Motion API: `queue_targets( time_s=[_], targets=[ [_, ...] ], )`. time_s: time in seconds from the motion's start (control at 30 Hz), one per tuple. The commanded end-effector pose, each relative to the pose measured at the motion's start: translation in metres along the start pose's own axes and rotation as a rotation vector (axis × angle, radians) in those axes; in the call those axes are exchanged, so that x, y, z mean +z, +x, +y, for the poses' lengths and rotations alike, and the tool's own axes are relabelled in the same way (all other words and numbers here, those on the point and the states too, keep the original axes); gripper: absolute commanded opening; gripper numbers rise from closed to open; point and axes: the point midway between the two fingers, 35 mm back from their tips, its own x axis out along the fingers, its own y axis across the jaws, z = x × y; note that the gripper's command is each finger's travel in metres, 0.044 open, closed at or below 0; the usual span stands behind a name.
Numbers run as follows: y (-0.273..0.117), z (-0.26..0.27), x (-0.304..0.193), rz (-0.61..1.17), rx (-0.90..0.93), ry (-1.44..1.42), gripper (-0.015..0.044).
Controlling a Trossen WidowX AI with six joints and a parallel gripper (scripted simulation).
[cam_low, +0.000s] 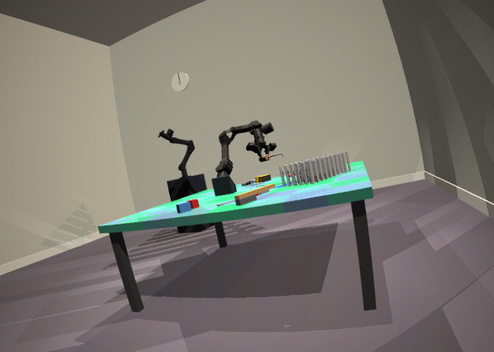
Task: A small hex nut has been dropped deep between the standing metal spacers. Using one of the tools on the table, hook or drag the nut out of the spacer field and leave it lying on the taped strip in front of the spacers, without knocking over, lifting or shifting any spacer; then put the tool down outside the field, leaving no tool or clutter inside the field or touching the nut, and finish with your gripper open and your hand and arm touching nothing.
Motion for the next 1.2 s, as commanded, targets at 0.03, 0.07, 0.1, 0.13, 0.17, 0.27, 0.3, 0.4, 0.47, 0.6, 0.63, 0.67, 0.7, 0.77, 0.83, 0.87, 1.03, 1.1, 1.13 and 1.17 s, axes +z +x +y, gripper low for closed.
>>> queue_targets(
  time_s=[0.03,0.07,0.1,0.13,0.17,0.27,0.3,0.4,0.47,0.6,0.63,0.67,0.7,0.77,0.83,0.87,1.03,1.1,1.13,1.17],
  targets=[
    [0.001,0.004,-0.015,-0.008,0.004,0.178,0.0000],
    [0.001,0.005,-0.018,-0.010,0.007,0.213,0.0000],
    [0.002,0.006,-0.021,-0.012,0.009,0.247,0.0000],
    [0.002,0.007,-0.024,-0.014,0.011,0.282,0.0000],
    [0.003,0.009,-0.027,-0.016,0.014,0.316,0.0000],
    [0.004,0.014,-0.034,-0.012,0.003,0.393,0.0000],
    [0.004,0.016,-0.036,-0.009,-0.004,0.415,0.0000],
    [0.005,0.022,-0.043,-0.006,-0.016,0.491,0.0000],
    [0.006,0.024,-0.047,-0.010,-0.014,0.541,0.0000],
    [0.007,0.028,-0.056,-0.019,-0.009,0.654,0.0000],
    [0.008,0.030,-0.059,-0.022,-0.007,0.688,0.0000],
    [0.008,0.032,-0.061,-0.024,-0.006,0.722,0.0000],
    [0.008,0.033,-0.064,-0.027,-0.004,0.756,0.0000],
    [0.009,0.037,-0.070,-0.032,-0.001,0.824,0.0000],
    [0.010,0.040,-0.075,-0.037,0.002,0.893,0.0000],
    [0.010,0.042,-0.078,-0.040,0.004,0.927,0.0000],
    [0.013,0.052,-0.091,-0.054,0.013,1.100,0.0000],
    [0.014,0.056,-0.096,-0.060,0.017,1.169,0.0000],
    [0.014,0.058,-0.098,-0.063,0.019,1.204,0.0000],
    [0.015,0.060,-0.101,-0.066,0.021,1.239,0.0000]
  ],
)
